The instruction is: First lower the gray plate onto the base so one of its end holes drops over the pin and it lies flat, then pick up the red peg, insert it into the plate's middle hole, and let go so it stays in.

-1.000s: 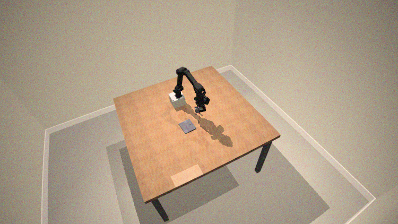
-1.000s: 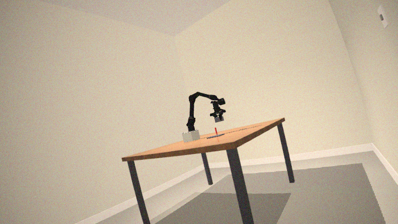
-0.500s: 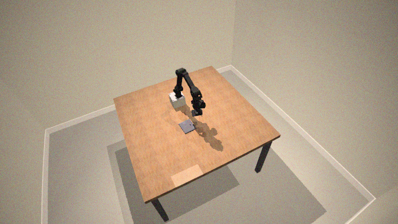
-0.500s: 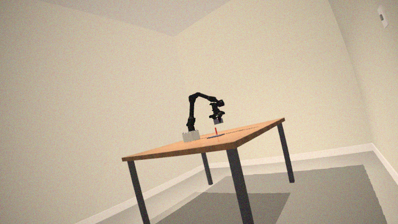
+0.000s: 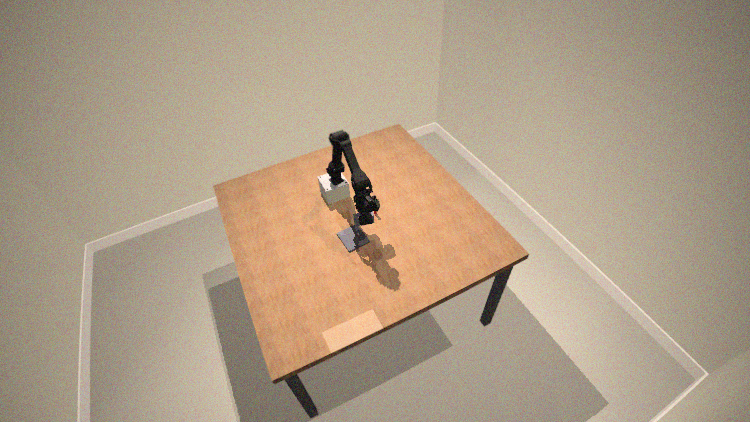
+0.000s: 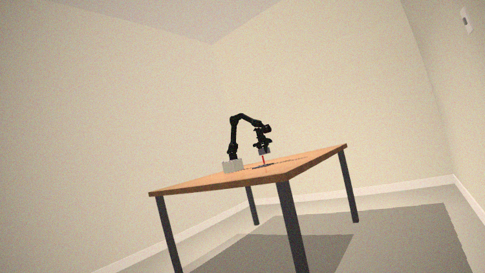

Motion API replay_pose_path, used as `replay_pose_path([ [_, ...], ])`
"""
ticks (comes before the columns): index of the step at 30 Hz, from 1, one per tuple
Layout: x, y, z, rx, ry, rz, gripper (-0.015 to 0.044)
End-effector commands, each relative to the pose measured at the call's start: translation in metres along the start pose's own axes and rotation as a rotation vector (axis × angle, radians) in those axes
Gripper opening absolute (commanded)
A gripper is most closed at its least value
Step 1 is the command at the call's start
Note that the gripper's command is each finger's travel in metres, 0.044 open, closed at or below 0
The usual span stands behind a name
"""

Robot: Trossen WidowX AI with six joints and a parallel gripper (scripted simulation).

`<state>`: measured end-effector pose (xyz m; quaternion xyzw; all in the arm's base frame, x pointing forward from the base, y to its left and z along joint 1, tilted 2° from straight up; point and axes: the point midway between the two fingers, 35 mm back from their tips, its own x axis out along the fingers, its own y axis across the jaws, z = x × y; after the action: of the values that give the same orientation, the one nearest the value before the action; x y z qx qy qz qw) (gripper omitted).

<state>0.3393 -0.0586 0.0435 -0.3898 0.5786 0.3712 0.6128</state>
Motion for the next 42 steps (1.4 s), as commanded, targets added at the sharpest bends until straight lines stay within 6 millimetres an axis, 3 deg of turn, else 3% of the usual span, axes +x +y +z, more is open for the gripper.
replay_pose_path([
  [1, 0.008, -0.001, -0.012, 0.004, -0.002, 0.004, 0.0],
  [21, 0.037, -0.004, -0.068, 0.044, 0.002, 0.005, 0.0],
  [42, 0.037, -0.004, -0.068, 0.044, 0.002, 0.005, 0.0],
])
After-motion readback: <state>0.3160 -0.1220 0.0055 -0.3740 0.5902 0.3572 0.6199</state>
